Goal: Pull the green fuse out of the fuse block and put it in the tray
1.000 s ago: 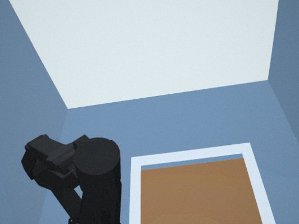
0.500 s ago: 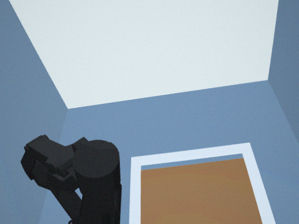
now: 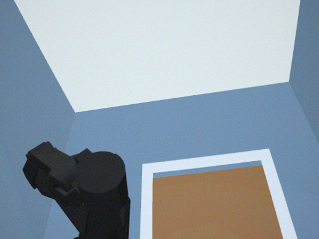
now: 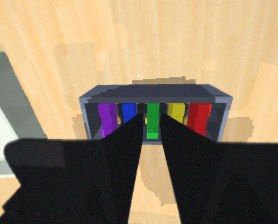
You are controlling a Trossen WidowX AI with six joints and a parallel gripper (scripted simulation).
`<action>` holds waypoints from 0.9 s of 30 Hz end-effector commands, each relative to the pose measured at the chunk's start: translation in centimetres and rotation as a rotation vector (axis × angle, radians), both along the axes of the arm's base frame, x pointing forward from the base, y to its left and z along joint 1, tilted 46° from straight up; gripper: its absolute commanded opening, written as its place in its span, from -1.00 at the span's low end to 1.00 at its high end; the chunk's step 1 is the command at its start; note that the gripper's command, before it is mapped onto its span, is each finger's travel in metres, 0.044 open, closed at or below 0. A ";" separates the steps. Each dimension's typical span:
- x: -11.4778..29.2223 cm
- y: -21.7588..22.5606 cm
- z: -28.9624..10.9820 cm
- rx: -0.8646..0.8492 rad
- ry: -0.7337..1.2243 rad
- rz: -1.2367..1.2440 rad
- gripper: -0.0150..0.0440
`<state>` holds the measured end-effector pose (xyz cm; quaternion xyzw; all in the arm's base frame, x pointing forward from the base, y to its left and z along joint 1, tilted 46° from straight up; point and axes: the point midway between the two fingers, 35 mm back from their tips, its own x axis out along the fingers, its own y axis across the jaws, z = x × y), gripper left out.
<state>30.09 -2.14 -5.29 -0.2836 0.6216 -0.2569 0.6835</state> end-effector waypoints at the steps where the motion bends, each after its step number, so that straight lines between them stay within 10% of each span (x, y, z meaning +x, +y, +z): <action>1: 0.0 0.0 0.0 0.000 0.000 0.000 -0.29; 27: 0.0 0.4 0.4 0.000 0.001 0.001 -0.49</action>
